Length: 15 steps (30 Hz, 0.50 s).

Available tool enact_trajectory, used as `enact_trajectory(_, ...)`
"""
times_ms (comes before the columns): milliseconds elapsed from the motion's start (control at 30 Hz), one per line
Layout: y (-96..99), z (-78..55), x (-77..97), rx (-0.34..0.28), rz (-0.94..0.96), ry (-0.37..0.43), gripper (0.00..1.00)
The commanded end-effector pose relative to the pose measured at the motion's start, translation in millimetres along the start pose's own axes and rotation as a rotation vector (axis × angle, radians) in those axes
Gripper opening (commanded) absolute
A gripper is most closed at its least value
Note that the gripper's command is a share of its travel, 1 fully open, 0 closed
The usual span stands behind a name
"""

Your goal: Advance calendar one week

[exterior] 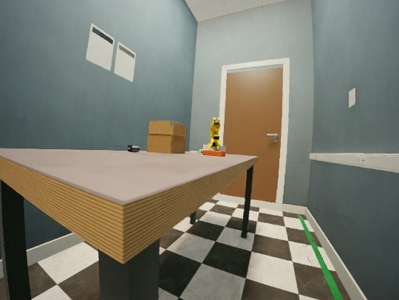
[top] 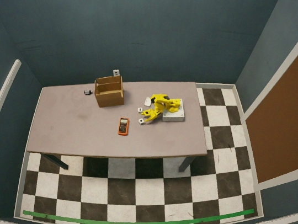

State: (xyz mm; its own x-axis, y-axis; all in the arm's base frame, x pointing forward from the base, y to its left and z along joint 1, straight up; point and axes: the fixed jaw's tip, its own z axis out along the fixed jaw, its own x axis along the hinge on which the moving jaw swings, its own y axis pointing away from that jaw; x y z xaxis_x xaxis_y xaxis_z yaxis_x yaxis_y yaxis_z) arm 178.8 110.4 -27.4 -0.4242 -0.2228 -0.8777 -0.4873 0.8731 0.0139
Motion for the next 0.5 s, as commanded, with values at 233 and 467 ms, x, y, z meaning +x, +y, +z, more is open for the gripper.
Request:
enact_trajectory(233, -0.6, -27.5, -48.3, 0.004, -0.008, -0.164, 0.35)
enact_trajectory(467, 0.0, -24.3, -63.8, 0.002, -0.007, -0.255, 0.35)
